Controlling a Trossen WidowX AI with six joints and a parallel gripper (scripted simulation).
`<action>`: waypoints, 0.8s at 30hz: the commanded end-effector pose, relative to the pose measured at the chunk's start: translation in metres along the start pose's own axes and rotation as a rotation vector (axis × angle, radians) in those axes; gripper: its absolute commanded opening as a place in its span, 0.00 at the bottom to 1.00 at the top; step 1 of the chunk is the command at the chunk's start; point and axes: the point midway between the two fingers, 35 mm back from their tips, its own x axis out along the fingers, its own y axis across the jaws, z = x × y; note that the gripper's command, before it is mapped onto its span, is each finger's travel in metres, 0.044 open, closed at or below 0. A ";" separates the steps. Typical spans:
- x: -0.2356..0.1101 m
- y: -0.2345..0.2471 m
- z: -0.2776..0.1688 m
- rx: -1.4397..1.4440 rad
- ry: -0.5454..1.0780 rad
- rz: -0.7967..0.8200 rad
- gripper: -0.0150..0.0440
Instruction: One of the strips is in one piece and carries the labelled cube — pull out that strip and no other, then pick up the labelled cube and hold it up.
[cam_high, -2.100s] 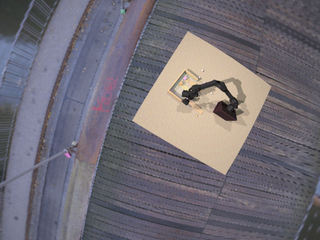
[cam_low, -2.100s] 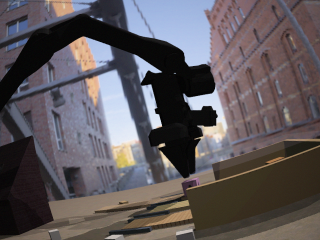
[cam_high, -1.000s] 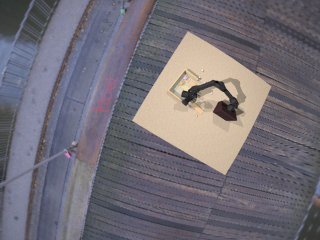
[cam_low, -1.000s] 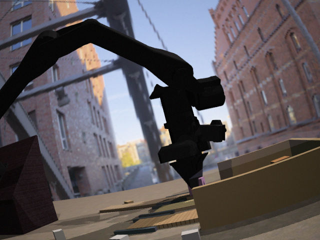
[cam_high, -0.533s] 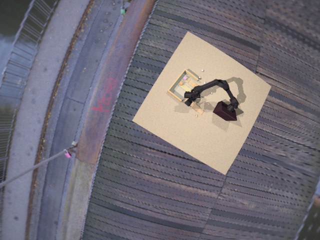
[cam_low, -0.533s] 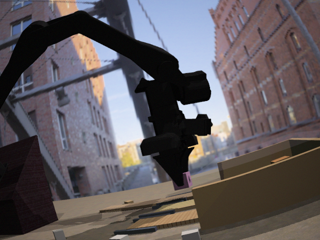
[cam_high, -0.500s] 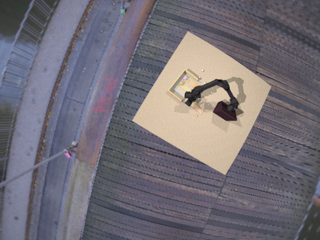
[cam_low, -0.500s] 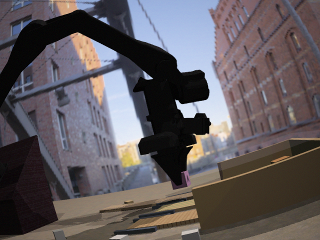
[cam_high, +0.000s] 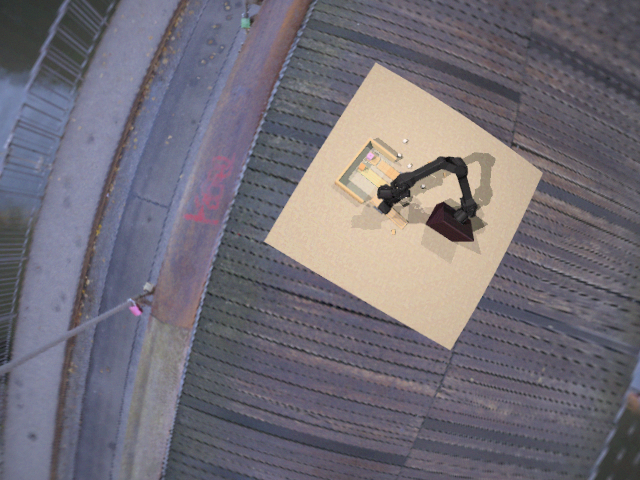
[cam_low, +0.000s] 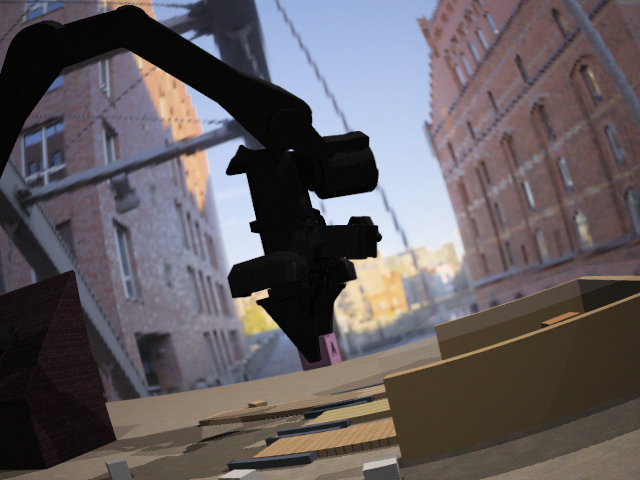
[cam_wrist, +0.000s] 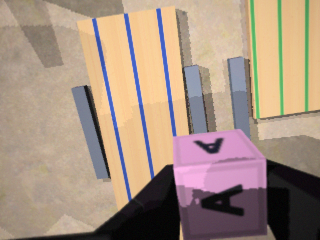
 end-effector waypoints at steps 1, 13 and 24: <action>-0.002 -0.004 -0.011 0.003 -0.002 0.004 0.25; -0.002 -0.020 -0.047 0.001 0.000 0.004 0.25; -0.002 -0.033 -0.074 0.000 0.000 0.003 0.25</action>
